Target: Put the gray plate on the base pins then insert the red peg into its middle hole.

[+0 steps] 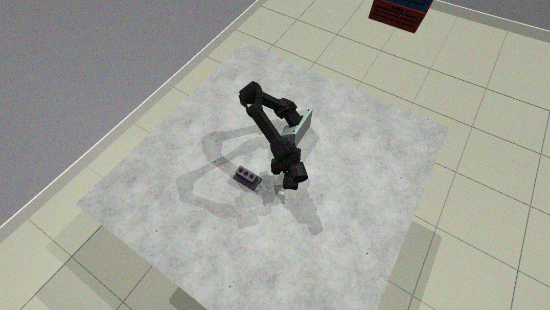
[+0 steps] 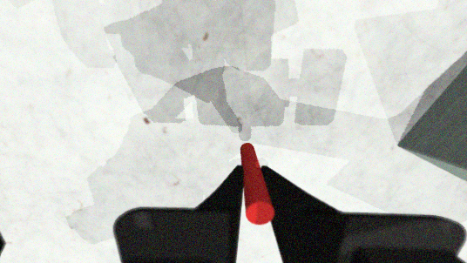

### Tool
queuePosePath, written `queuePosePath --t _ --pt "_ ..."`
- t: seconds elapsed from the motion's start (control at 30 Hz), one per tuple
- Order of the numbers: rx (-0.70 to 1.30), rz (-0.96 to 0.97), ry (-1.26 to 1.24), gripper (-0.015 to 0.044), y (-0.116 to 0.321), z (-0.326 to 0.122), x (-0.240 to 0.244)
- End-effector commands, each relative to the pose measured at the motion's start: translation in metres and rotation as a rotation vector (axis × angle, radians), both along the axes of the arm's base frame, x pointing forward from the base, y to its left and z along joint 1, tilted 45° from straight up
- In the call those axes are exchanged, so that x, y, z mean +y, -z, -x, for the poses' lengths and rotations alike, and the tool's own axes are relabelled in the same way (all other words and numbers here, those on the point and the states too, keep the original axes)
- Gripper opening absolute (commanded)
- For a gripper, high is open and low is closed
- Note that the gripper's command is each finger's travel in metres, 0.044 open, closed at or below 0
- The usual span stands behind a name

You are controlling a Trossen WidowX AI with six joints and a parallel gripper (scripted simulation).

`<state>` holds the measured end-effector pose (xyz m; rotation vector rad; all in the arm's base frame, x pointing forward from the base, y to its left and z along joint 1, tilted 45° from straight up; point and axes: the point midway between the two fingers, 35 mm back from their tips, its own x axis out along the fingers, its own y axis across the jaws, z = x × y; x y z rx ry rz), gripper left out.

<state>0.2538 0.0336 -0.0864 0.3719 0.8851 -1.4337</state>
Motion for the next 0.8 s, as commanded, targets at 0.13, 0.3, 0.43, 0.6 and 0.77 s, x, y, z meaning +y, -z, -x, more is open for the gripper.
queuePosePath --t 0.13,0.3,0.43,0.6,0.77 --pt "-0.009 -0.008 0.0 0.0 -0.017 -0.006 0.019" --pt "-0.009 -0.009 0.0 0.0 -0.027 -0.008 0.03" --pt "-0.008 -0.009 0.001 0.0 -0.036 -0.01 0.039" --pt "-0.001 -0.005 -0.001 0.0 -0.036 -0.011 0.034" --pt "-0.003 -0.013 -0.003 0.0 -0.044 -0.02 0.027"
